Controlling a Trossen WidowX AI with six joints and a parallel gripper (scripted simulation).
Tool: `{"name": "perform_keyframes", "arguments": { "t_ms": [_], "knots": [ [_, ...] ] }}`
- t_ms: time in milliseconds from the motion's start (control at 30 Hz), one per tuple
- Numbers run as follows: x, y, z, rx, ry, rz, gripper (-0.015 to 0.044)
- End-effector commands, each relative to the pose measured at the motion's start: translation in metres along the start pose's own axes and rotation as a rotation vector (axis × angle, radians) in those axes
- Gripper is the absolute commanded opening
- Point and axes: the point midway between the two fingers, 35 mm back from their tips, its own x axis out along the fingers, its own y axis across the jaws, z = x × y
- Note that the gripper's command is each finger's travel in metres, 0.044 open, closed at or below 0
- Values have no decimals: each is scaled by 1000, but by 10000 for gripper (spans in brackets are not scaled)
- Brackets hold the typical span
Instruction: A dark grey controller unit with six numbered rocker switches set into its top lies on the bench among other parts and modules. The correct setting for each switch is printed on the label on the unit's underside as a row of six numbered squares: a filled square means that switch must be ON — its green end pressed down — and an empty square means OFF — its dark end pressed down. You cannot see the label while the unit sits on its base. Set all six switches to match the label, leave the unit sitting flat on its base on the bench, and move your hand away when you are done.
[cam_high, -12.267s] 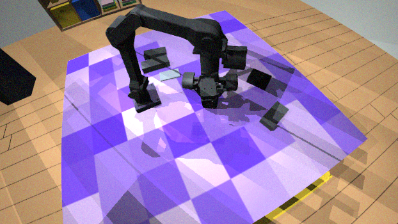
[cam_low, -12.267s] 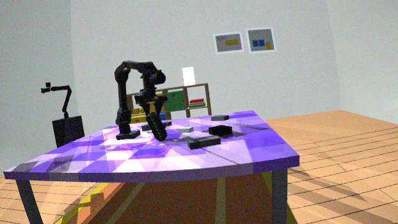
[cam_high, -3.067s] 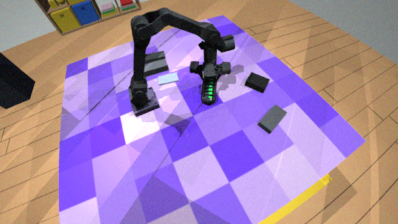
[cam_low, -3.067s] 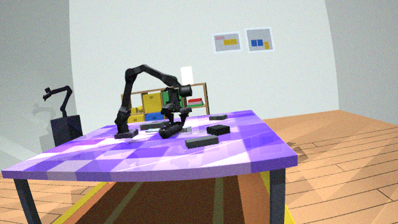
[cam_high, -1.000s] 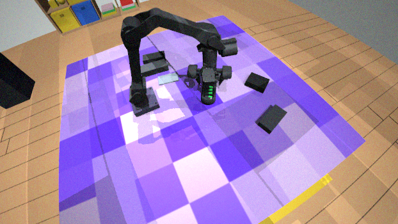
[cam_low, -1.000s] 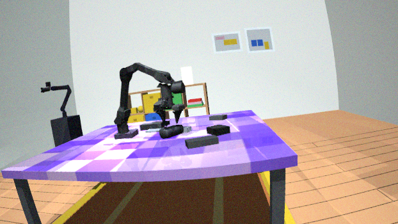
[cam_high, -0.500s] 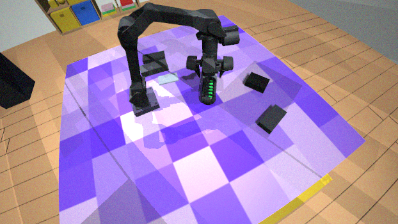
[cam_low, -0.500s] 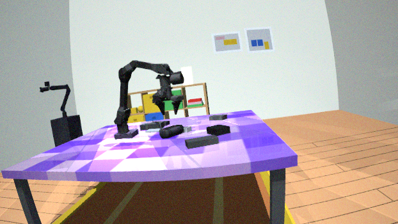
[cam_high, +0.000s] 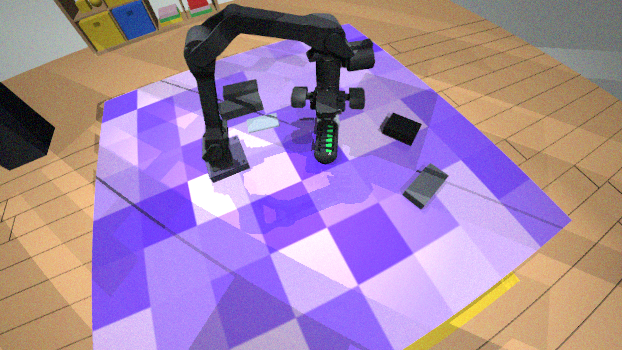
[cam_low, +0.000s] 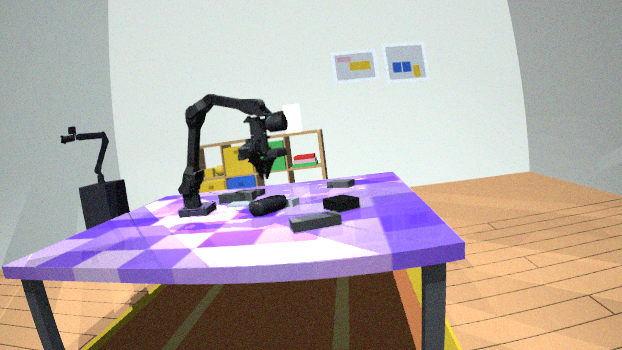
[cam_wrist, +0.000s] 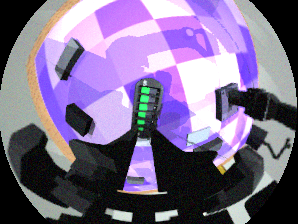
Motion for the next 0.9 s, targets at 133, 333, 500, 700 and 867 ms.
{"name": "perform_keyframes", "arguments": {
  "t_ms": [133,333,500,700,867],
  "knots": [
    [-1,0,0,4,0,0,0],
    [-1,0,0,4,0,0,0],
    [0,0,0,0,0,0,53],
    [0,0,0,0,0,0,210],
    [0,0,0,0,0,0,341]
  ]
}}
